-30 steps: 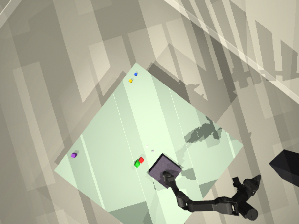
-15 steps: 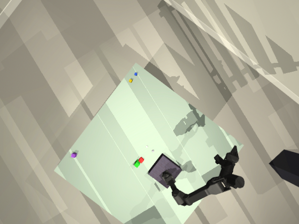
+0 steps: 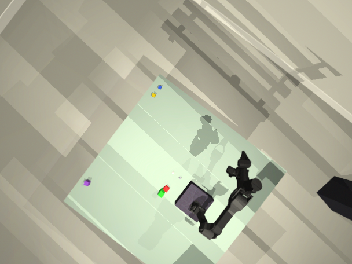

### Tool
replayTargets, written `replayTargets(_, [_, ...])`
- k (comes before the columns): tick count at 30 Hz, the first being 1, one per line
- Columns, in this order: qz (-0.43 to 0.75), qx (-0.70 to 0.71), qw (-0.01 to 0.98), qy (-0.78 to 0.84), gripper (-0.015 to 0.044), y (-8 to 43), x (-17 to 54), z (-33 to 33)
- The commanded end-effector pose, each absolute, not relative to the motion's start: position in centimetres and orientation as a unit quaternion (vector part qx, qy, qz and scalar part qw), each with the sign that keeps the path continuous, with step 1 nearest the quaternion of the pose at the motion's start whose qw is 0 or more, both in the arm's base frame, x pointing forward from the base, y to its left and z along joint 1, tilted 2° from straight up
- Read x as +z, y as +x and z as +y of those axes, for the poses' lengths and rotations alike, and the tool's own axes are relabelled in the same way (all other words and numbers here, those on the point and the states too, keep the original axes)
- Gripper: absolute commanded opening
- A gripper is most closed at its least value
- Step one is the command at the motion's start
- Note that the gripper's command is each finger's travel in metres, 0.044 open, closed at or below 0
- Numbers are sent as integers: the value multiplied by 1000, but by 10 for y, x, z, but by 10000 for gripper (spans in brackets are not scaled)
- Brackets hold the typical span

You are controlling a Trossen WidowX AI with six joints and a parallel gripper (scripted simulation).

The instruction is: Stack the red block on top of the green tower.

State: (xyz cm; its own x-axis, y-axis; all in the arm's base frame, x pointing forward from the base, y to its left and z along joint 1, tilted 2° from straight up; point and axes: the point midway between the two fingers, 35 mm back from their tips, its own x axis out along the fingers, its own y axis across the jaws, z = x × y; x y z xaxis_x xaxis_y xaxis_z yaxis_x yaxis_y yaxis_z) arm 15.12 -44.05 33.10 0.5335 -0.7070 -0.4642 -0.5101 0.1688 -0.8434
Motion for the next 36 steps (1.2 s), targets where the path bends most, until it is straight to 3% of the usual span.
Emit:
replayTargets(1, [459, -56, 621, -633, 440, 185, 320, -419])
replayTargets(19, [407, 119, 696, -580, 440, 316, 240, -284])
replayTargets(36, [400, 292, 685, -534, 440, 358, 171, -124])
